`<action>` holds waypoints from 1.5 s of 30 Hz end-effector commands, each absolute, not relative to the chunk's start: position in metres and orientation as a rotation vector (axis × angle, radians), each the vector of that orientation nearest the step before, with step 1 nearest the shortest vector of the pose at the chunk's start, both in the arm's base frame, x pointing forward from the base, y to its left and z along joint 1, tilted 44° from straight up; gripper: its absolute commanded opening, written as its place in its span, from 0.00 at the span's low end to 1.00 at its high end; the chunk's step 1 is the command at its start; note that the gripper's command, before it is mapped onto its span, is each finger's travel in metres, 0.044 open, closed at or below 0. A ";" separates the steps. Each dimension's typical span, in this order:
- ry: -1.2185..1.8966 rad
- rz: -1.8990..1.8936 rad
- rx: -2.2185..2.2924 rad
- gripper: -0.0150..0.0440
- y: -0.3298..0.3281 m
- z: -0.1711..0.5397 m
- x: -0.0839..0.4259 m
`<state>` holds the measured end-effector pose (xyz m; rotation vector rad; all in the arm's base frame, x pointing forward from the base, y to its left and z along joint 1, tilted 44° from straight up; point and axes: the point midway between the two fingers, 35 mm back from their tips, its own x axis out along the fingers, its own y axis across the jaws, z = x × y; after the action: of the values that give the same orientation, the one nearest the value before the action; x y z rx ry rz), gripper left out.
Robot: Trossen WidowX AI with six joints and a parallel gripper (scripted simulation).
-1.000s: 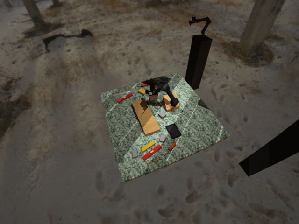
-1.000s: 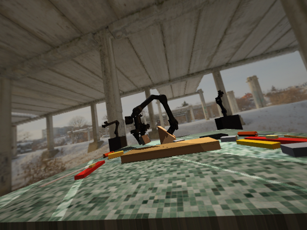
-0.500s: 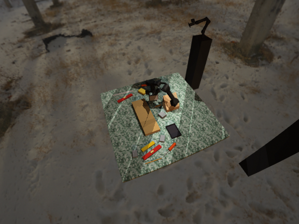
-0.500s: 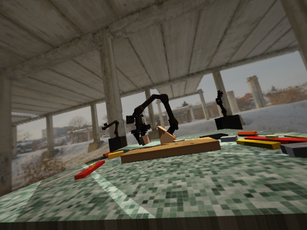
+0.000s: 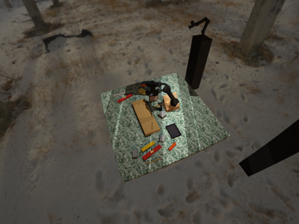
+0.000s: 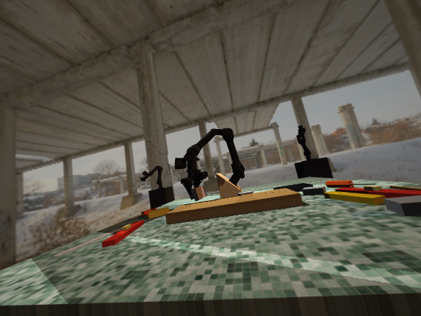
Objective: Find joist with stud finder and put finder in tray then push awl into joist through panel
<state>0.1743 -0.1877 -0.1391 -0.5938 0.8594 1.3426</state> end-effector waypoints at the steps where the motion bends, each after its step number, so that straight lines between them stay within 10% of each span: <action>1: 0.883 1.334 -0.611 0.25 -0.188 -0.137 0.174; 45: 1.069 1.279 -0.772 0.25 -0.181 -0.135 0.176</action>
<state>0.1757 -0.1804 -0.1363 -0.7593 1.0521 1.2888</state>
